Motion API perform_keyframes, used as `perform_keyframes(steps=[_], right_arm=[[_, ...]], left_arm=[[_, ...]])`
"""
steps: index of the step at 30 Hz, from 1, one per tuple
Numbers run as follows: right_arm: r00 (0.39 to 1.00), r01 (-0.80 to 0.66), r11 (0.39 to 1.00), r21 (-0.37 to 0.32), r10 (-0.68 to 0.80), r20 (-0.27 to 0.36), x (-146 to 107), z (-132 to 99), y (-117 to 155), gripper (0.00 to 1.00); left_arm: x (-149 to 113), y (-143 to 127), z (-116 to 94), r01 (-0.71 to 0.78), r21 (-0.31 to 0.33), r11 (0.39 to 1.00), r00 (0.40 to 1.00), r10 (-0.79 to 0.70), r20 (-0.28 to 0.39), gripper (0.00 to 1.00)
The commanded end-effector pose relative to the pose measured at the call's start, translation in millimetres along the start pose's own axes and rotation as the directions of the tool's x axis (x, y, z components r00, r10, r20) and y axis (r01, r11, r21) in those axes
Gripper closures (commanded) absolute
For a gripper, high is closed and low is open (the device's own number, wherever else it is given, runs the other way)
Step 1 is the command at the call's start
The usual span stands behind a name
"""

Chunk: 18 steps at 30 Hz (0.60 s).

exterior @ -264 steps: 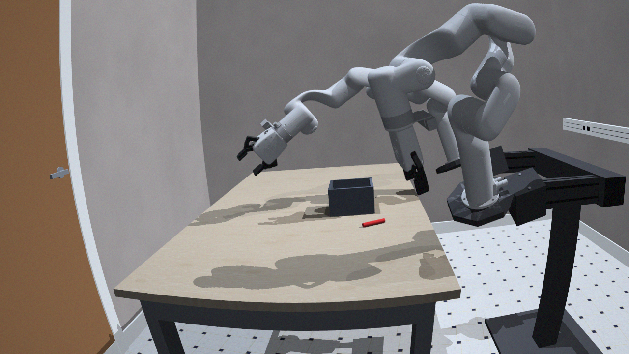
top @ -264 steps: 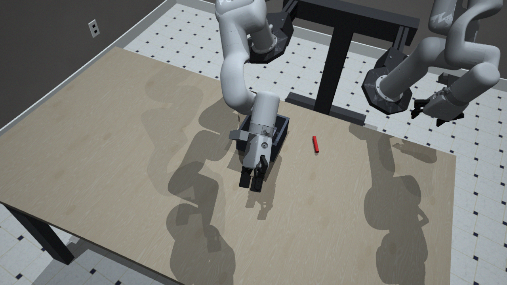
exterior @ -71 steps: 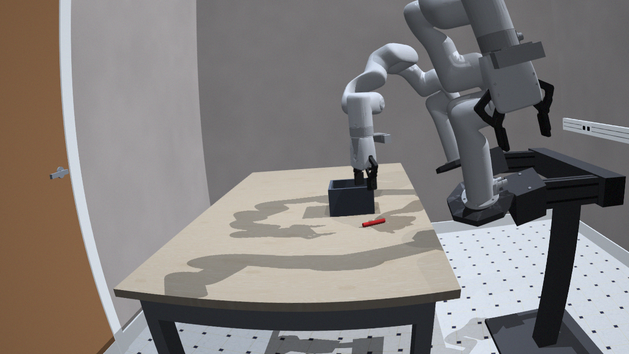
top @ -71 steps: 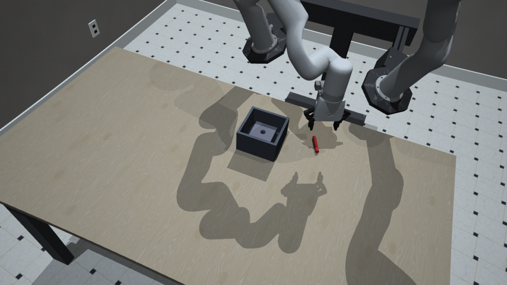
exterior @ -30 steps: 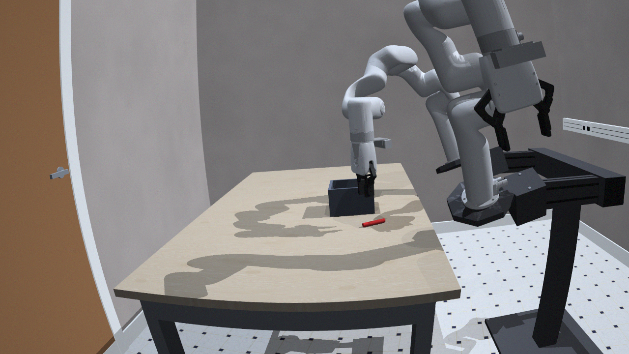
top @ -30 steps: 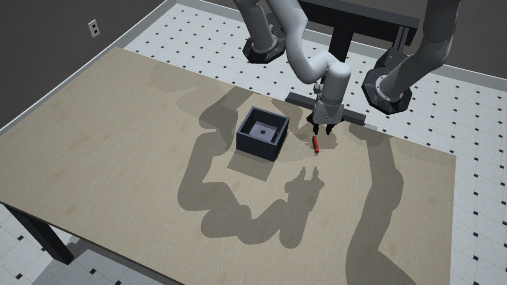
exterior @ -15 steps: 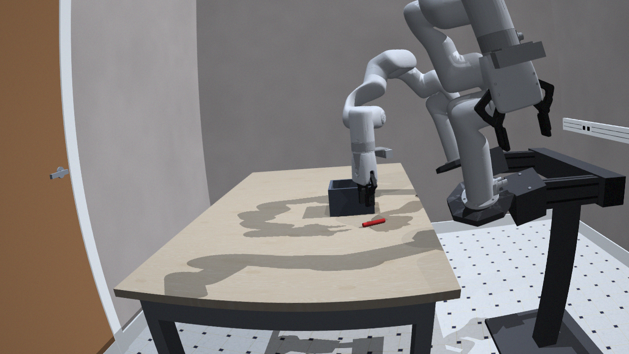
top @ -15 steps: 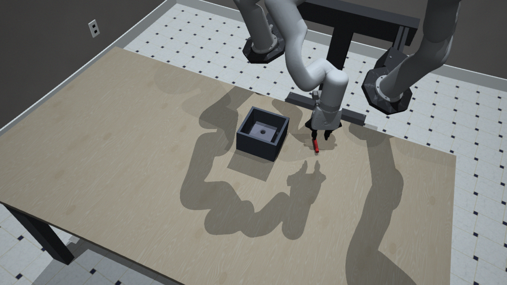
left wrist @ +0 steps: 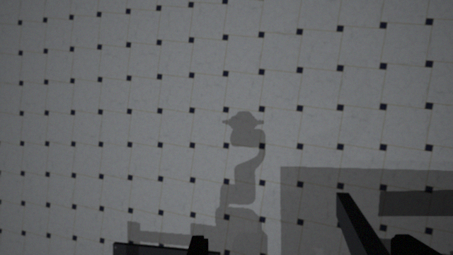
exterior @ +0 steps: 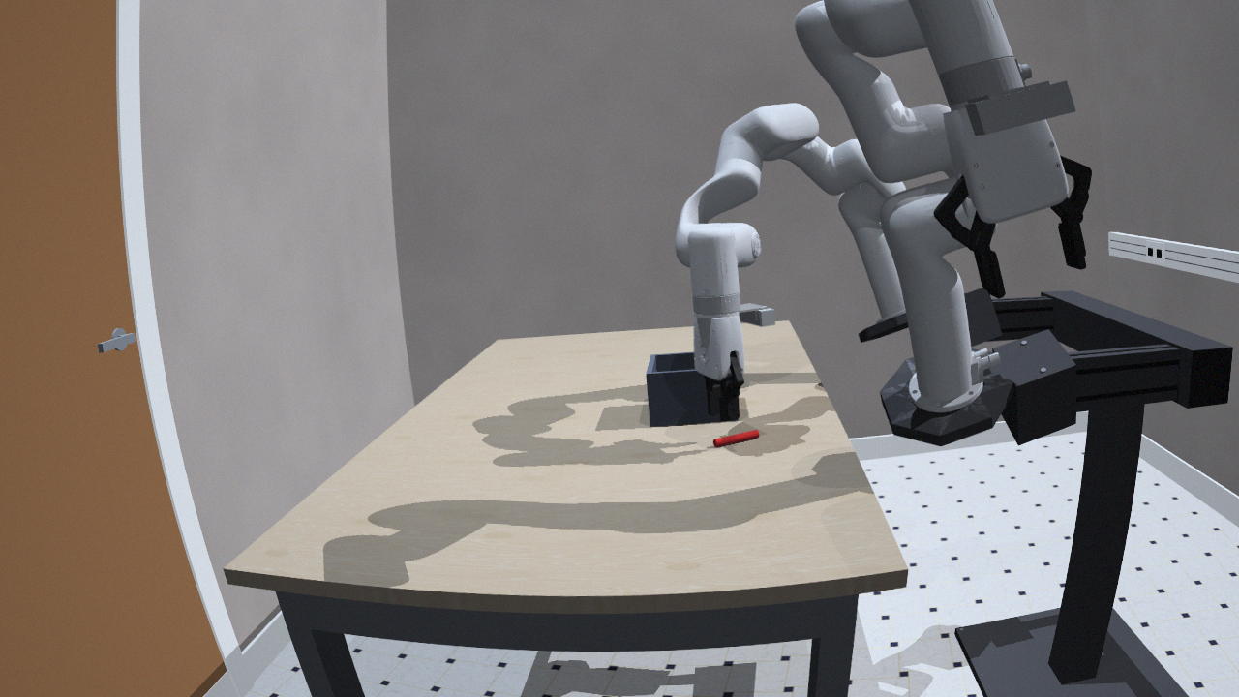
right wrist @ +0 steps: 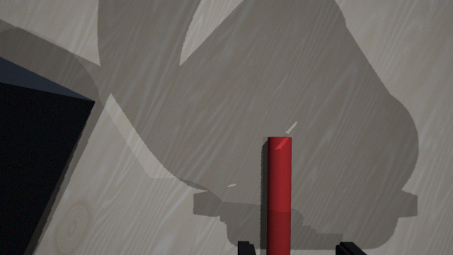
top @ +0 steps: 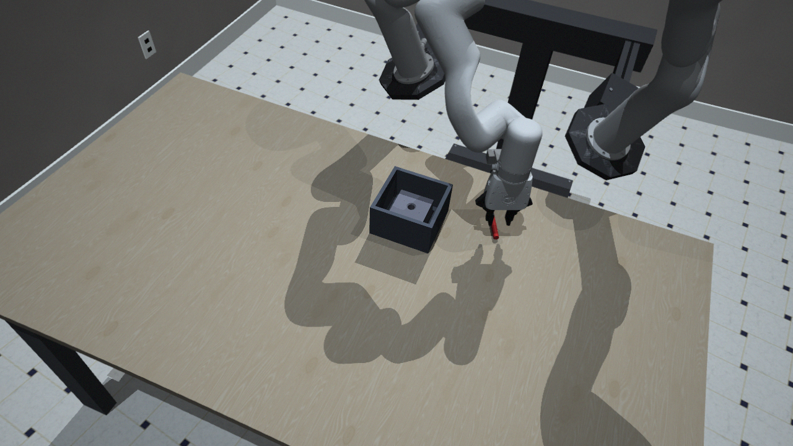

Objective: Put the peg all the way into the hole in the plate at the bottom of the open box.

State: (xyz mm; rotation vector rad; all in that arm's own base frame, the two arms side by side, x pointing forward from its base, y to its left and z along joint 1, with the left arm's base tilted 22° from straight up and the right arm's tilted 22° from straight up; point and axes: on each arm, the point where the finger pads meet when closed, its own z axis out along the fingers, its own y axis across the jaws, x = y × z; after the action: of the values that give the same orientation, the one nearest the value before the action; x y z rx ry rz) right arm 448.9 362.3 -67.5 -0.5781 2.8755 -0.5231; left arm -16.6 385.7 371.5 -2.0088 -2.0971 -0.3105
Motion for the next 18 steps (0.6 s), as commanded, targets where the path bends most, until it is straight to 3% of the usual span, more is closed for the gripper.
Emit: perform_keyframes(steps=[1,18], right_arm=[[1.0,0.0,1.0,-0.002,0.0,0.003,-1.3,2.7,0.4,0.56],[1.0,0.0,1.0,-0.002,0.0,0.003,-1.2,4.7,0.4,0.56]], left_arm=[[0.4,-0.1,-0.7,0.0,0.0,1.0,1.0,0.0,-0.002,0.0],[0.4,-0.1,-0.7,0.0,0.0,1.0,1.0,0.0,-0.002,0.0]])
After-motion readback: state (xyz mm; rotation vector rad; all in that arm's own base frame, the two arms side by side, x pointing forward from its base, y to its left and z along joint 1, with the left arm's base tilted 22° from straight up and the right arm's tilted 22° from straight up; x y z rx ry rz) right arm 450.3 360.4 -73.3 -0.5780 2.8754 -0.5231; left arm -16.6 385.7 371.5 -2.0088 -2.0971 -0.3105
